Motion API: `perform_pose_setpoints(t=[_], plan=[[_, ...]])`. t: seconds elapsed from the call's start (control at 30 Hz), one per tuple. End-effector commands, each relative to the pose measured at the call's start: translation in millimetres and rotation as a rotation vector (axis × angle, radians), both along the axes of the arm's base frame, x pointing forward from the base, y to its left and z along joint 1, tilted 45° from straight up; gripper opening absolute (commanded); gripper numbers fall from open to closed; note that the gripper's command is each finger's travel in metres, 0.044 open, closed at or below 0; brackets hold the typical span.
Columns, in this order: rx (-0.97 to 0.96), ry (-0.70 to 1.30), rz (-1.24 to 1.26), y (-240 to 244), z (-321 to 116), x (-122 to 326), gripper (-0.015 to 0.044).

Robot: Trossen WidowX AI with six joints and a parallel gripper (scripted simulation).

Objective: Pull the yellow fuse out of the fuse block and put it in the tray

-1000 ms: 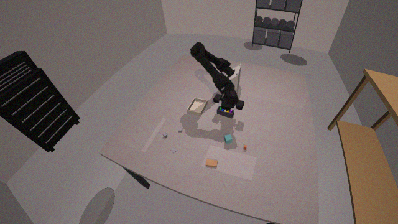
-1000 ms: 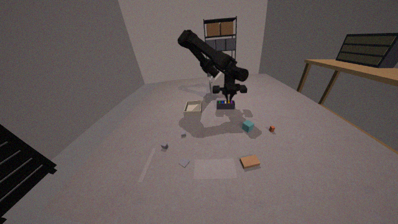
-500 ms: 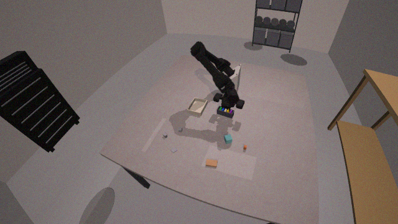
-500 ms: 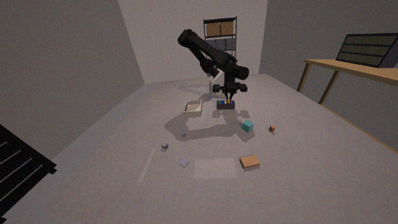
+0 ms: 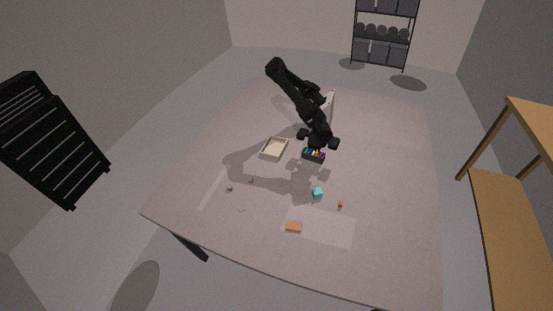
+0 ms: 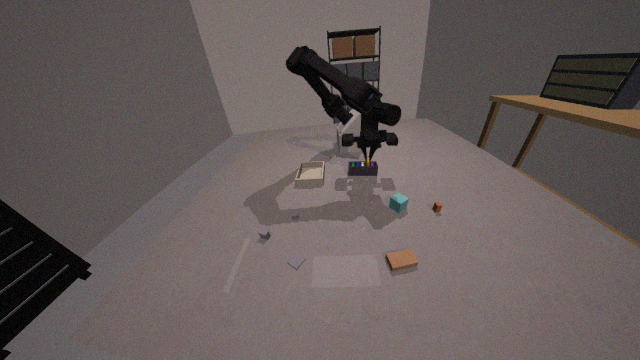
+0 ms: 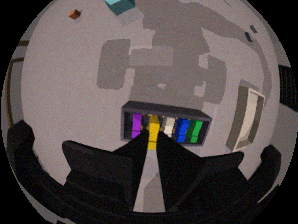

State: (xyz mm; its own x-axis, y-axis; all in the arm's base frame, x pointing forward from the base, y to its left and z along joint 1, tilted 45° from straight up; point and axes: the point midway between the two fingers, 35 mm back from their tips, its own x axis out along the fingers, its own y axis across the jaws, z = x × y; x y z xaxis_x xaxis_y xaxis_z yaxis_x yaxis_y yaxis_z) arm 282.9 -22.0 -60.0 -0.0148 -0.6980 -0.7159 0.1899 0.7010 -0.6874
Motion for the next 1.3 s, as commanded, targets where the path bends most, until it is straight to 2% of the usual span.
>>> perform_pose_setpoints(t=[0.0, 1.27], plan=[[0.004, -0.004, -0.003, 2.4, 2.0, 1.1, 0.0], [0.003, -0.002, -0.002, 16.1, 16.2, 0.6, 0.0]])
